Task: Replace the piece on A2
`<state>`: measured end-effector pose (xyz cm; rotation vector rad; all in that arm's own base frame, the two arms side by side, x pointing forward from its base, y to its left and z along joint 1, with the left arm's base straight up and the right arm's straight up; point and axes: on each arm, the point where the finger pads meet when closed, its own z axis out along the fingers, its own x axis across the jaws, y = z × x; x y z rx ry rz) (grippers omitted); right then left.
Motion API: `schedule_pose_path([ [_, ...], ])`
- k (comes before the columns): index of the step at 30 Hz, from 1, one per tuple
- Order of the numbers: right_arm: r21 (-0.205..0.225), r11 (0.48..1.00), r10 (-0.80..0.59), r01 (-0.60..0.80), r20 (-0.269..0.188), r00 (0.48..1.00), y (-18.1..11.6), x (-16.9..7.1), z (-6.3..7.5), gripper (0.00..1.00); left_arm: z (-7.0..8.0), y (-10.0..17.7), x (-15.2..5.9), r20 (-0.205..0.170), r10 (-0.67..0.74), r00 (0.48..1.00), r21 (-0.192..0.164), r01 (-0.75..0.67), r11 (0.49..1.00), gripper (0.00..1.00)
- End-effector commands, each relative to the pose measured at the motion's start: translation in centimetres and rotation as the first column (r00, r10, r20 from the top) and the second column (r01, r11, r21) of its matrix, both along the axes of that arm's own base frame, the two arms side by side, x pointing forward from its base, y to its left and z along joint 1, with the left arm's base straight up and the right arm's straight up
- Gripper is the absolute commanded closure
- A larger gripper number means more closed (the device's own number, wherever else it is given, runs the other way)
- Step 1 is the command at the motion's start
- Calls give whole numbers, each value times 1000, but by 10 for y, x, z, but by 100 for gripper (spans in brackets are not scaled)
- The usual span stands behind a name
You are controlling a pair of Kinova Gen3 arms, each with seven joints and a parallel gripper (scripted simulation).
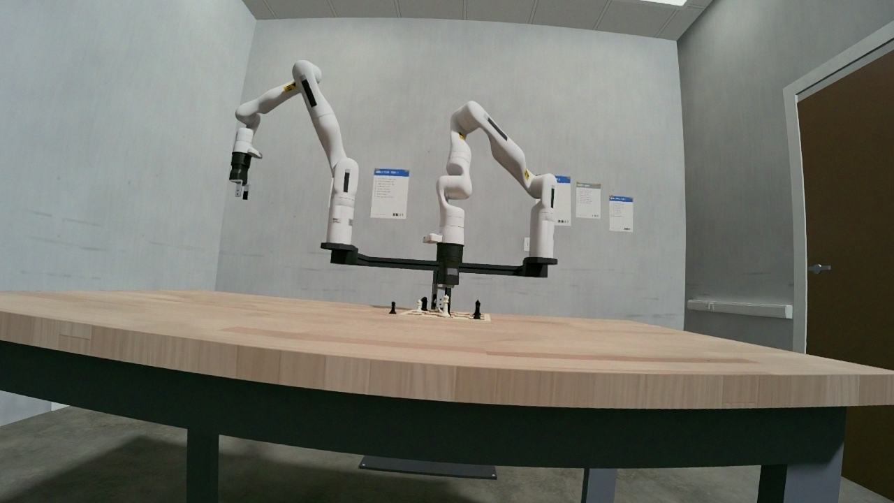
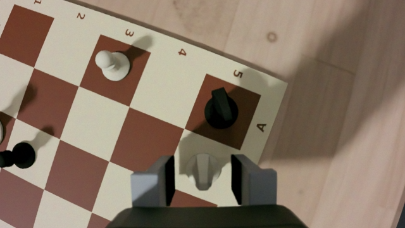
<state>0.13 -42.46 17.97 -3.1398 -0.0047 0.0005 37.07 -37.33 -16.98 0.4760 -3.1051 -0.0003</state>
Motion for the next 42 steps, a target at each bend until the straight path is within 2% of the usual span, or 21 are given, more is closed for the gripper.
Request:
schedule_pose_path([
  [1, -2, 1000, 0, 0, 0, 1000, 0, 0, 1, 0, 1, -1, 1, 1, 0, 1000, -1, 0, 1000, 27],
  [13, -2, 1000, 0, 0, 0, 1000, 0, 0, 1, 0, 1, -1, 1, 1, 0, 1000, -1, 0, 1000, 27],
  [14, -2, 1000, 0, 0, 0, 1000, 0, 0, 1, 0, 1, -1, 1, 1, 0, 1000, -1, 0, 1000, 100],
  [42, -2, 1000, 0, 0, 0, 1000, 0, 0, 1, 0, 1, -1, 1, 1, 0, 1000, -1, 0, 1000, 100],
])
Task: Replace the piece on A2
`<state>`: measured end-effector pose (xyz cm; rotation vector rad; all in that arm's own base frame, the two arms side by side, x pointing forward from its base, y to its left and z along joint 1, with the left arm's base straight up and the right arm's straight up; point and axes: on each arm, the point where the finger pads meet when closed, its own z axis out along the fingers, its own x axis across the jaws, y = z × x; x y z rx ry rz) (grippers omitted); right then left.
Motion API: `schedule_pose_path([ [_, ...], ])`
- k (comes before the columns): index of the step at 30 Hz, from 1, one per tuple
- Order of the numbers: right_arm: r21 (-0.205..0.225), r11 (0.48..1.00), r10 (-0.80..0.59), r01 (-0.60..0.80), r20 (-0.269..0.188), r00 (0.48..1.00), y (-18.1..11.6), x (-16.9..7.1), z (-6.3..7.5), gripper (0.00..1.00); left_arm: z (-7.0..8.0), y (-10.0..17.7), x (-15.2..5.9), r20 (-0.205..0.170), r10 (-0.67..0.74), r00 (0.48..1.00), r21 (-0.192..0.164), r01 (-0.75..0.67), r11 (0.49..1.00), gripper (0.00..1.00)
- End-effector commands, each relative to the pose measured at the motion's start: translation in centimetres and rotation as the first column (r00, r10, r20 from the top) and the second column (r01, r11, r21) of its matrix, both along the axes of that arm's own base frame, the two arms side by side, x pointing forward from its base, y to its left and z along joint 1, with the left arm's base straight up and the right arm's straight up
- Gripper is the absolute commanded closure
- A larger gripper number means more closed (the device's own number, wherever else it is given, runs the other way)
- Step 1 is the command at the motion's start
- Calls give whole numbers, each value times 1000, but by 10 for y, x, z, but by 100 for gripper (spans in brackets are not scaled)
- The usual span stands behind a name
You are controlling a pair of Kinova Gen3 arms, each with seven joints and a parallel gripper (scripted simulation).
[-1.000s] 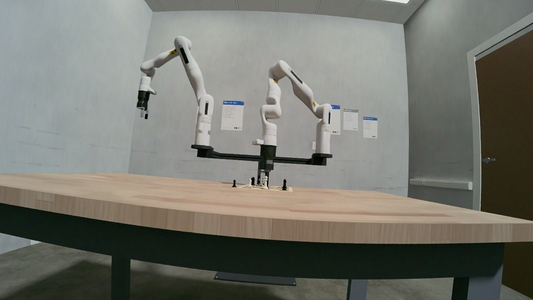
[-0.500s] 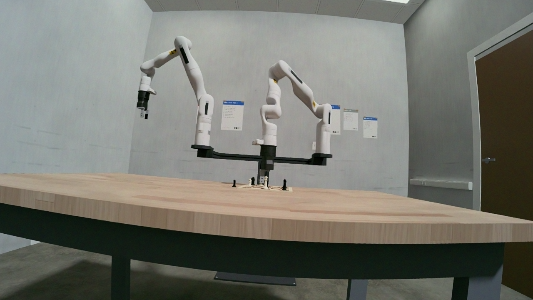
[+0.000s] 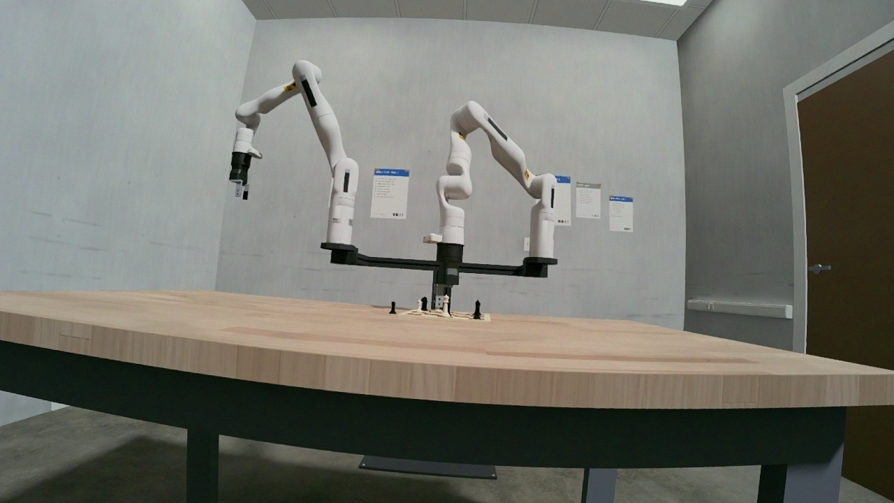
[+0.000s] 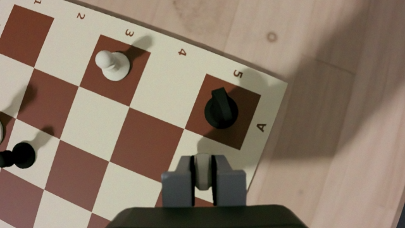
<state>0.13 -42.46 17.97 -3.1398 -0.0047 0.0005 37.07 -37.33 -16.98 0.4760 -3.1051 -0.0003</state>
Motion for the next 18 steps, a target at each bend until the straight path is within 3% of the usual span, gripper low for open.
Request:
schedule_pose_path([
  [1, -2, 1000, 0, 0, 0, 1000, 0, 0, 1, 0, 1, -1, 1, 1, 0, 1000, -1, 0, 1000, 100],
  [10, -2, 1000, 0, 0, 0, 1000, 0, 0, 1, 0, 7, -1, 1, 1, 0, 1000, -1, 0, 1000, 100],
  [17, -2, 1000, 0, 0, 0, 1000, 0, 0, 1, 0, 51, -1, 1, 1, 0, 1000, -1, 0, 1000, 100],
  [18, -2, 1000, 0, 0, 0, 1000, 0, 0, 1, 0, 51, -1, 1, 1, 0, 1000, -1, 0, 1000, 100],
])
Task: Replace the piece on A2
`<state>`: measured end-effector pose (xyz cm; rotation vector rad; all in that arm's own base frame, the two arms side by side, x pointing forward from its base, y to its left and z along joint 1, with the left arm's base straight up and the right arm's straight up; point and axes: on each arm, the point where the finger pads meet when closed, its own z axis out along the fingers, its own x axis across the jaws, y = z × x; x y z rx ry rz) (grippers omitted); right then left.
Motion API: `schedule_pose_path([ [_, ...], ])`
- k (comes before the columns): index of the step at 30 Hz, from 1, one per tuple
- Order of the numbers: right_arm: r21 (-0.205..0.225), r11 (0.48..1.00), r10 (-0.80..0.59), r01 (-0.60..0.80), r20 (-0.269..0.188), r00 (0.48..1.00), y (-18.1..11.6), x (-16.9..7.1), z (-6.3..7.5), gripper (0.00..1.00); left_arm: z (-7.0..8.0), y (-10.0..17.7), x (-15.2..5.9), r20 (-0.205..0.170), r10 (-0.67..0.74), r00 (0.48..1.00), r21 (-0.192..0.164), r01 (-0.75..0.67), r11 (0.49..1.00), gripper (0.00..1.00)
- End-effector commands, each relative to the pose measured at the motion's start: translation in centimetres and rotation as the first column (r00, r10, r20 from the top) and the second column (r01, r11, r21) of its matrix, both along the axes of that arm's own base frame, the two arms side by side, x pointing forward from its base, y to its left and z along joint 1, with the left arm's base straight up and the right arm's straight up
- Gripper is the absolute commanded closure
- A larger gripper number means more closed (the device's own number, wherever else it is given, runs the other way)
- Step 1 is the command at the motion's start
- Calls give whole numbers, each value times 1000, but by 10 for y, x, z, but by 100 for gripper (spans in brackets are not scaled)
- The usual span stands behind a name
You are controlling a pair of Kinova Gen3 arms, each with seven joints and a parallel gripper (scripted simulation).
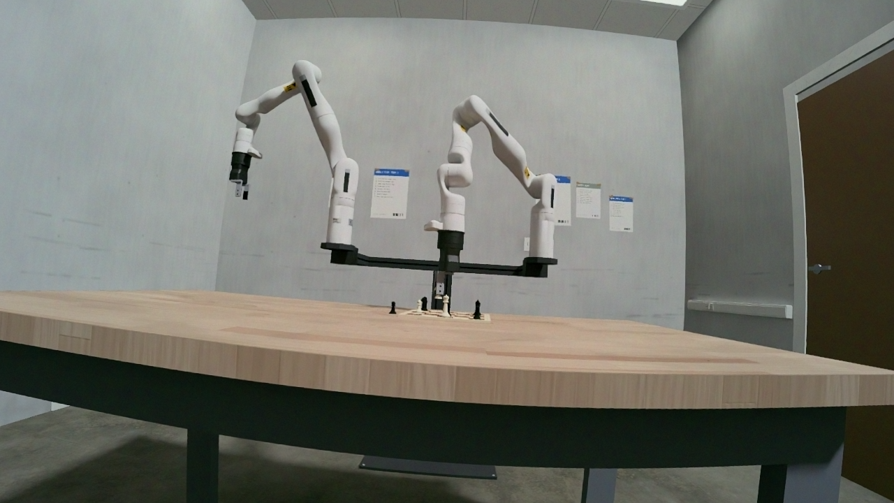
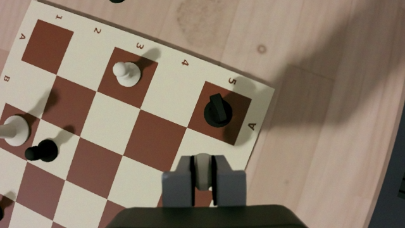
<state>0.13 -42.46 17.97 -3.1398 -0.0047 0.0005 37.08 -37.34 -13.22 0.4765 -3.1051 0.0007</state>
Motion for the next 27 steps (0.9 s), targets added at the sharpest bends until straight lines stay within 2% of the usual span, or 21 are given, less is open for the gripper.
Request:
schedule_pose_path([
  [1, -2, 1000, 0, 0, 0, 1000, 0, 0, 1, 0, 13, -1, 1, 1, 0, 1000, -1, 0, 1000, 100],
  [5, -2, 1000, 0, 0, 0, 1000, 0, 0, 1, 0, 43, -1, 1, 1, 0, 1000, -1, 0, 1000, 100],
  [9, -2, 1000, 0, 0, 0, 1000, 0, 0, 1, 0, 60, 0, 1, 1, 0, 1000, -1, 0, 1000, 100],
  [27, -2, 1000, 0, 0, 0, 1000, 0, 0, 1, 0, 63, -1, 2, 1, 10, 1000, -1, -10, 1000, 100],
])
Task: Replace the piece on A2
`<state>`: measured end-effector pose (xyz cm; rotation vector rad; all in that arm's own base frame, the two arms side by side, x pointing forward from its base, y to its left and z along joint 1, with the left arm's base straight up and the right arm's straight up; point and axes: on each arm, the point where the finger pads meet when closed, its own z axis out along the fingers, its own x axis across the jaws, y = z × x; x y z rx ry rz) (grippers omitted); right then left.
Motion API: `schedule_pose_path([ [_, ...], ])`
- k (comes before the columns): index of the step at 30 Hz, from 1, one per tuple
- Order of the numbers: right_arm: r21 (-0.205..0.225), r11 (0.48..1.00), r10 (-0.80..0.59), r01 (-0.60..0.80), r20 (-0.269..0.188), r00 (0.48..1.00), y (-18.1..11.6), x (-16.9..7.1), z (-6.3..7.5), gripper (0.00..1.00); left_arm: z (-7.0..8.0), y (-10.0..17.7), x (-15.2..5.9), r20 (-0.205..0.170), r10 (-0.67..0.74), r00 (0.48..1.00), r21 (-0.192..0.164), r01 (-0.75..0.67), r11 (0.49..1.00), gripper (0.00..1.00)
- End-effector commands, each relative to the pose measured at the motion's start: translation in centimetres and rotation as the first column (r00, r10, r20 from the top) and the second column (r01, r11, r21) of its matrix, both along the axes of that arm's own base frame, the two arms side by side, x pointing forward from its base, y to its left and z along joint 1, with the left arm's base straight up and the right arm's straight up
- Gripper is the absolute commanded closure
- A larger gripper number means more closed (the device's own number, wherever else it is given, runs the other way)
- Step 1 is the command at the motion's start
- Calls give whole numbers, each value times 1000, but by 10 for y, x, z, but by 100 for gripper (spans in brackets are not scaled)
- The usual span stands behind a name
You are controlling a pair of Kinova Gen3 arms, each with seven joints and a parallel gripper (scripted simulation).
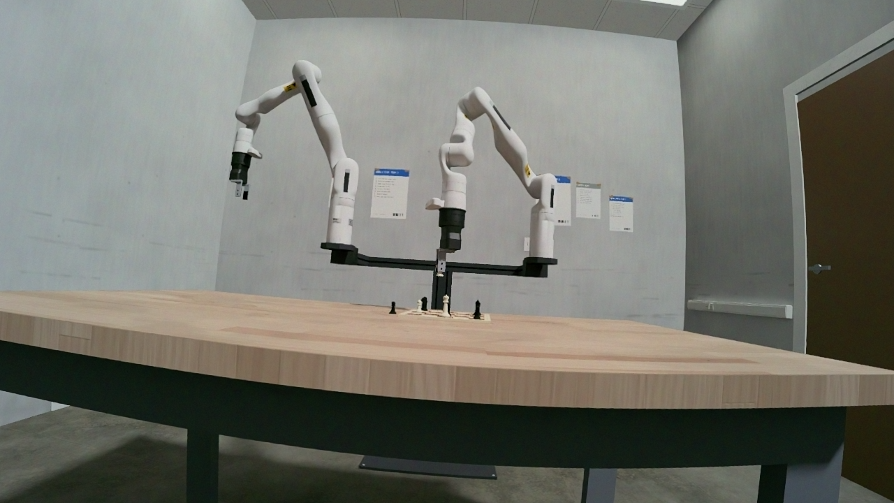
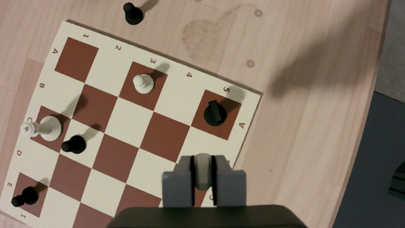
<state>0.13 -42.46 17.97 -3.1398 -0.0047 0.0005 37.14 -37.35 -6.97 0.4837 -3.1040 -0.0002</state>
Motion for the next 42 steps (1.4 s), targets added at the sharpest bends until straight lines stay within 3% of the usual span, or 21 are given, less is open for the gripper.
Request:
schedule_pose_path([
  [1, -2, 1000, 0, 0, 0, 1000, 0, 0, 1, 0, 1, -1, 2, 1, 11, 1000, -2, -11, 1000, 100],
  [8, -2, 1000, 0, 0, 0, 1000, 0, 0, 1, 0, 0, -3, 9, 2, 65, 998, -2, -65, 998, 100],
  [14, -2, 1000, 0, 0, 0, 1000, 0, 0, 1, 0, 0, -7, 24, 2, 190, 982, -3, -190, 982, 100],
  [23, -2, 1000, 0, 0, 0, 1000, 0, 0, 1, 0, -1, -18, 56, 2, 459, 888, -6, -459, 888, 100],
  [25, -2, 1000, 0, 0, 0, 1000, 0, 0, 1, 0, -1, -18, 56, 2, 459, 888, -6, -459, 888, 100],
  [40, -2, 1000, 0, 0, 0, 1000, 0, 0, 1, 0, 1, -38, 100, -1, 824, 567, -7, -824, 567, 100],
  [42, -2, 1000, 0, 0, 0, 1000, 0, 0, 1, 0, 1, -38, 100, -1, 824, 567, -7, -824, 567, 100],
])
